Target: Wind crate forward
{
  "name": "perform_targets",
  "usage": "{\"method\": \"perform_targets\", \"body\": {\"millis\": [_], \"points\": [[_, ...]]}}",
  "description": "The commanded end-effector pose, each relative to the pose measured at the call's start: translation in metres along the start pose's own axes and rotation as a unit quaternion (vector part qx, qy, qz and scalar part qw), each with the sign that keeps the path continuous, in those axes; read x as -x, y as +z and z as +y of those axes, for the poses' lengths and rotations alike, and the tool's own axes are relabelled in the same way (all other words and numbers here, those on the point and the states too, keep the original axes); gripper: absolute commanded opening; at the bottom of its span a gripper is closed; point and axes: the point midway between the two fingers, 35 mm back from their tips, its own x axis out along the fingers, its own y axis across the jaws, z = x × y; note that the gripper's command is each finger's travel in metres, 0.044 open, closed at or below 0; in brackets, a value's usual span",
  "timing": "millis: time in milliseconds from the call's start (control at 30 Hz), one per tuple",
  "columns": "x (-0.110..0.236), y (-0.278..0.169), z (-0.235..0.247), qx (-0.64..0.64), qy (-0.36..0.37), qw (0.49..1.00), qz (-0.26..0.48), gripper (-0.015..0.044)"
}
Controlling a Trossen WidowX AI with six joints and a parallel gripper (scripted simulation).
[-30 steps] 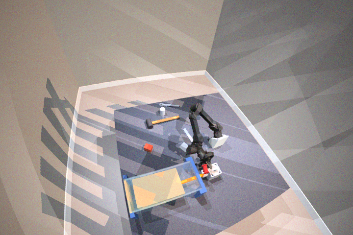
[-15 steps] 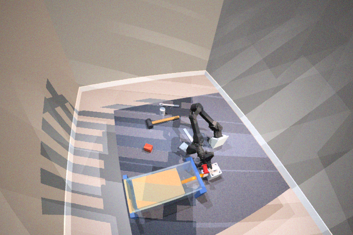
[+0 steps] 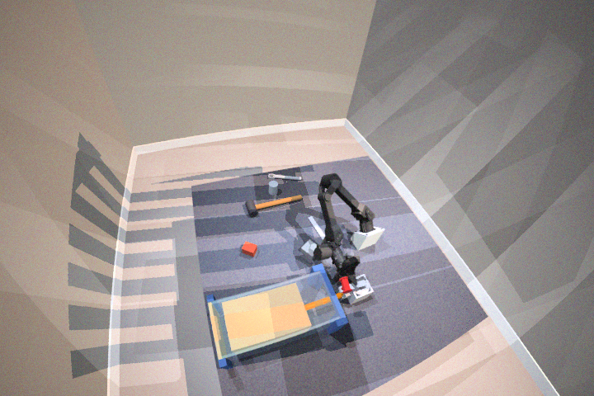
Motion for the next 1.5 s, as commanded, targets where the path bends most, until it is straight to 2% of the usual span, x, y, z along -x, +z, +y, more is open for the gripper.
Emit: {"method": "perform_targets", "body": {"millis": [0, 500, 633, 867, 1167, 1300, 1467], "points": [[0.0, 0.0, -0.002, 0.001, -0.003, 1.0, -0.001, 0.024], [0.002, -0.001, 0.004, 0.0, 0.002, 1.0, 0.001, 0.024], [0.028, -0.005, 0.004, 0.005, 0.007, 1.0, 0.008, 0.024], [0.107, 0.001, 0.005, 0.02, 0.019, 0.999, 0.026, 0.024], [0.109, 0.001, 0.003, 0.02, 0.019, 0.999, 0.026, 0.024], [0.109, -0.003, -0.027, 0.02, 0.023, 0.999, 0.026, 0.024], [0.109, -0.001, -0.093, 0.019, 0.019, 0.999, 0.027, 0.024]]}}
